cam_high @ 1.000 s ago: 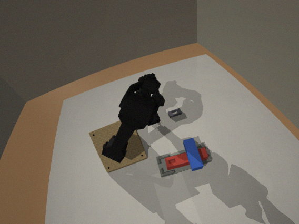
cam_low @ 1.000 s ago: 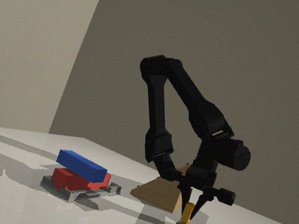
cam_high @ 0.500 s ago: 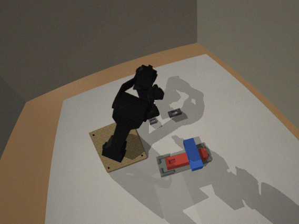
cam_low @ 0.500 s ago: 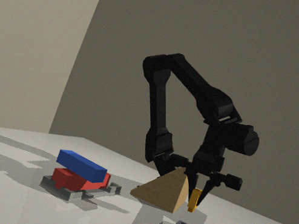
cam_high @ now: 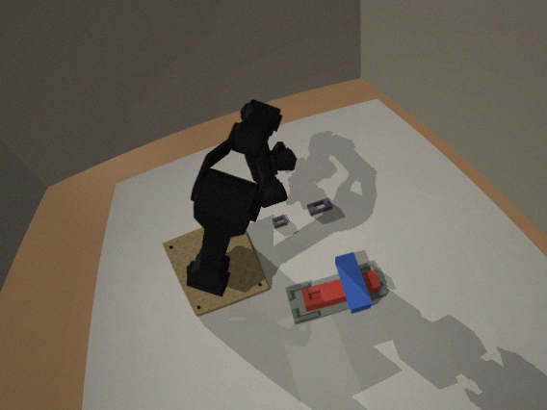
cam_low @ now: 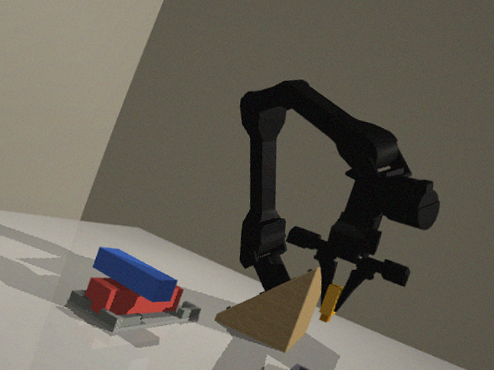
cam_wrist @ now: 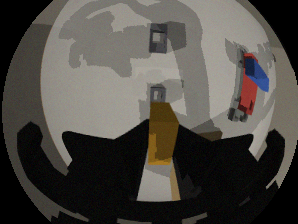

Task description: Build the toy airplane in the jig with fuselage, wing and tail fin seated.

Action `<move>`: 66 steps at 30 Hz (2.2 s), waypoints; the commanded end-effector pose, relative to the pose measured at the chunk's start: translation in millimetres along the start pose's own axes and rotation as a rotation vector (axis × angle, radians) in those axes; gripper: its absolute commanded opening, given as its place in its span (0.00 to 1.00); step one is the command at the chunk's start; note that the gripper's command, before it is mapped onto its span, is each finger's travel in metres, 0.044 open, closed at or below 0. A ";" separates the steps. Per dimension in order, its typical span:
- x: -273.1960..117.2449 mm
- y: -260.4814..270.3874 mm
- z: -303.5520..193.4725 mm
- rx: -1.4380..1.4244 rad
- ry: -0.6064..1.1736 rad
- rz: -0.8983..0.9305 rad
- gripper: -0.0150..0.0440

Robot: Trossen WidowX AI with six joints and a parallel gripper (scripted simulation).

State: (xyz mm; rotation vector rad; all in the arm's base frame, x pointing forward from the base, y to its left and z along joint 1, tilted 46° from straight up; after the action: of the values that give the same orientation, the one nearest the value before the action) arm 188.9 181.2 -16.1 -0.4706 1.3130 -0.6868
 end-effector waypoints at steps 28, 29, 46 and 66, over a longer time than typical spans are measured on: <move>-34.3 -47.4 29.3 0.000 0.023 0.021 0.25; -34.0 -50.0 31.1 0.000 0.023 0.022 0.25; -26.7 -96.2 57.1 0.022 0.028 0.044 0.25; -13.1 -157.8 76.0 0.051 0.019 0.039 0.25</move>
State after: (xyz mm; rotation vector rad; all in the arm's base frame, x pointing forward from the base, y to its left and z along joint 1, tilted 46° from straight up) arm 232.8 80.9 110.2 -0.3879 1.3183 -0.6871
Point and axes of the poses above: the point midway between the two fingers, 35 mm back from their tips, its own x axis out along the fingers, its own y axis across the jaws, z = x × y, the point moved 3 cm from there along -x, back along the fingers, and after that the axes turned 11 degrees about x, right-handed, at the moved point
